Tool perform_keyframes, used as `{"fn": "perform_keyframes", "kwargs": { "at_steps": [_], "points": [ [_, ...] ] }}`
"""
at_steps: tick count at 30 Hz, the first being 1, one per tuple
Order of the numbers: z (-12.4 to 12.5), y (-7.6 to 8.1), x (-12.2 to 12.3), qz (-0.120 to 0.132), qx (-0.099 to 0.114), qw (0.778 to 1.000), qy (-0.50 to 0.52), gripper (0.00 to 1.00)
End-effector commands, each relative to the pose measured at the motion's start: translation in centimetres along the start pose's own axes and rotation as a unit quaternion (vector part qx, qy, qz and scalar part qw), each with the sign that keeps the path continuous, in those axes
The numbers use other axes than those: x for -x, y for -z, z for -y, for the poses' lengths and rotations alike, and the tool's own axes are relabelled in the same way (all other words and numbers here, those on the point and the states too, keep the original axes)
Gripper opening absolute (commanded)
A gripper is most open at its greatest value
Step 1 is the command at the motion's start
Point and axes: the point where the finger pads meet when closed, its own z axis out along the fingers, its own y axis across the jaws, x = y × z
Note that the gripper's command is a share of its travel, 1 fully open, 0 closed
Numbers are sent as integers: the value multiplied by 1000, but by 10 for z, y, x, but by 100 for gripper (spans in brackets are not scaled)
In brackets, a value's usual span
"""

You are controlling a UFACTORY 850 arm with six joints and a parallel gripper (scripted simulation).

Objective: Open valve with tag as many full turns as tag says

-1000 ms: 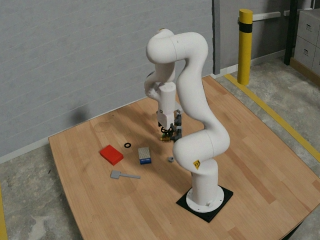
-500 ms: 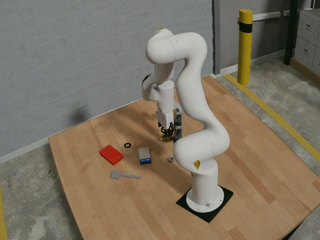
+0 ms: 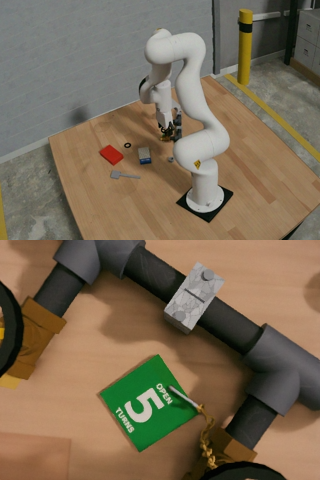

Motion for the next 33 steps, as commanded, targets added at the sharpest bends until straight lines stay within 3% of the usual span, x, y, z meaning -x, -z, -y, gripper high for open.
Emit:
{"fn": "perform_keyframes", "kwargs": {
  "at_steps": [1, 33],
  "points": [
    [1, 1, 0, -3, 1, 1000, 0, 0],
    [1, 1, 0, -3, 1, 1000, 23, 0]
  ]
}}
